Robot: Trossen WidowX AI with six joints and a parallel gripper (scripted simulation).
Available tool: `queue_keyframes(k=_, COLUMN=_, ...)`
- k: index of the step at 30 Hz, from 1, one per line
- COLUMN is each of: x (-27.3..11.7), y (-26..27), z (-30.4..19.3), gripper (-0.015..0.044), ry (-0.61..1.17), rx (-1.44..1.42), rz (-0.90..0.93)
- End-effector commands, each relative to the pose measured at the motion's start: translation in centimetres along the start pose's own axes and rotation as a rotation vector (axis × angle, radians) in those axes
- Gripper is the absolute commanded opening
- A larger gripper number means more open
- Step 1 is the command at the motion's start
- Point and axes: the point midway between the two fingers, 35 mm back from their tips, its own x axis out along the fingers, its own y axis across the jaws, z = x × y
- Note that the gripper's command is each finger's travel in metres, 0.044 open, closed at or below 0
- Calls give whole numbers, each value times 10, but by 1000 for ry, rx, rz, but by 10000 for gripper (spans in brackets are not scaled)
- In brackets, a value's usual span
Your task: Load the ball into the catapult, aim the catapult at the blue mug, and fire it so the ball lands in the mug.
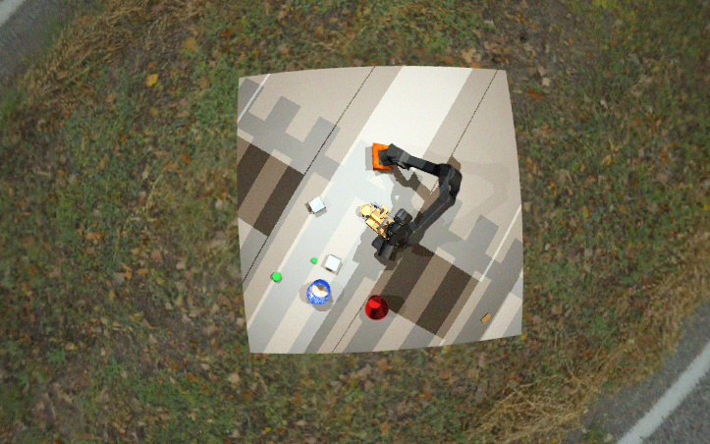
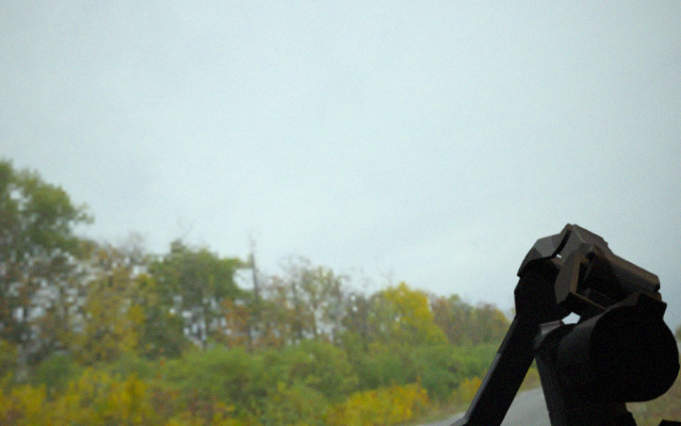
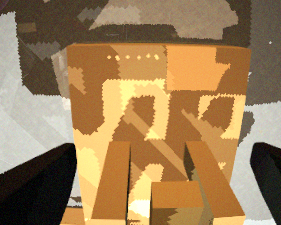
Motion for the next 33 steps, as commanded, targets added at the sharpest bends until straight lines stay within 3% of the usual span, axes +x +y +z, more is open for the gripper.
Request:
queue_keyframes(k=1, x=0, y=0, z=0, gripper=282, ry=0, rx=0, rz=0)
queue_keyframes(k=6, x=0, y=0, z=0, gripper=151, ry=0, rx=0, rz=0)
queue_keyframes(k=12, x=0, y=0, z=0, gripper=111, ry=0, rx=0, rz=0)
queue_keyframes(k=16, x=-39, y=0, z=0, gripper=6, ry=1, rx=3, rz=3)
queue_keyframes(k=22, x=-50, y=-2, z=-3, gripper=0, ry=1, rx=26, rz=5)
queue_keyframes(k=33, x=-50, y=-46, z=-43, gripper=0, ry=5, rx=392, rz=-1)
